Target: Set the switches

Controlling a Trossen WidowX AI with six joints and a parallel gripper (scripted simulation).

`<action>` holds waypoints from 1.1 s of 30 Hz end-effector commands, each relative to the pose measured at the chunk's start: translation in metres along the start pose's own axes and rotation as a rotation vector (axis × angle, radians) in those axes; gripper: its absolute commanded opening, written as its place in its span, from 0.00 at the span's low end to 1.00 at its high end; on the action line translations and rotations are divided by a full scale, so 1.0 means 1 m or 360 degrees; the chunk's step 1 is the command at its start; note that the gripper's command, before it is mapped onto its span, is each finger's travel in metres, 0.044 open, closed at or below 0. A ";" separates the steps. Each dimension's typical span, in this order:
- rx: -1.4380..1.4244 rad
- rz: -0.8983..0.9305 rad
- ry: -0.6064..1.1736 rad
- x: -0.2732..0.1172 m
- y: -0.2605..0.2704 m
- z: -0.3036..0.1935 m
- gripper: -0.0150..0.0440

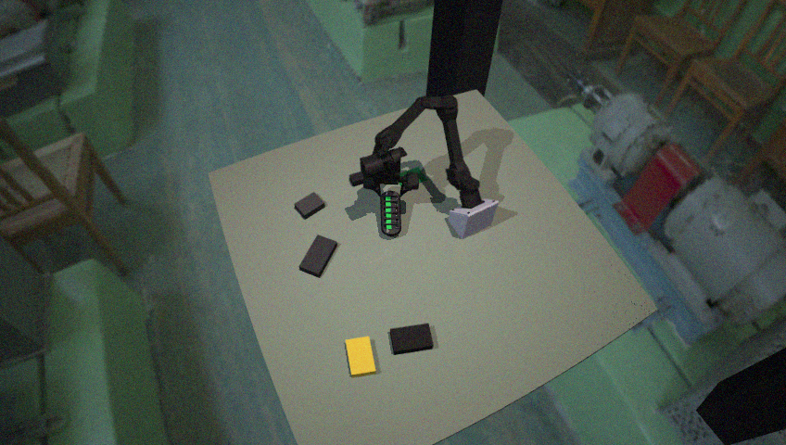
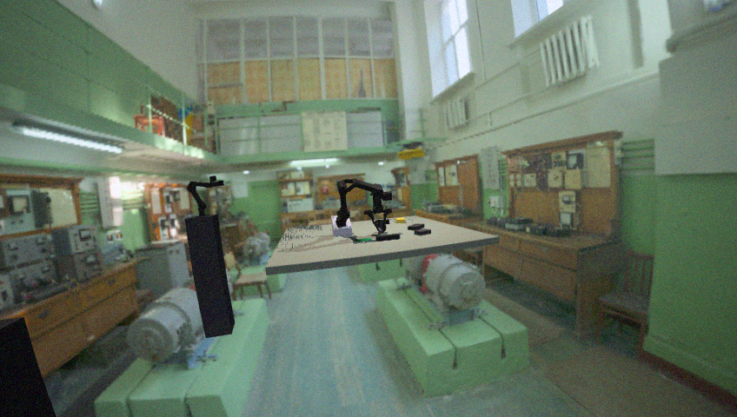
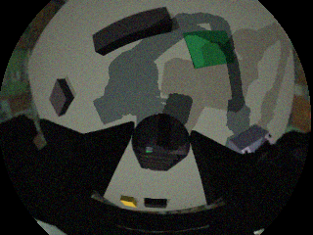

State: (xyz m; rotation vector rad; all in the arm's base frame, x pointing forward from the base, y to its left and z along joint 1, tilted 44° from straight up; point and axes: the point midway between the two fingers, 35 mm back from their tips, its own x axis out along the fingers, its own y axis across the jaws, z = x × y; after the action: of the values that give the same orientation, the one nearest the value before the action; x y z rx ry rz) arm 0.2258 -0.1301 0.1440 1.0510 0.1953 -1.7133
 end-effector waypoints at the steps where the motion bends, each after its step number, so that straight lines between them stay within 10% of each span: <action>1: -0.0019 -0.0012 0.0003 0.004 -0.003 0.001 0.83; 33: -0.0019 -0.0010 0.0001 0.025 -0.003 0.012 0.82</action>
State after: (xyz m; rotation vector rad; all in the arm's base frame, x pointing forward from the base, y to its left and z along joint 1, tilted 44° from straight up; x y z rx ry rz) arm 0.2172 -0.1535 0.1368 1.0441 0.1888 -1.7157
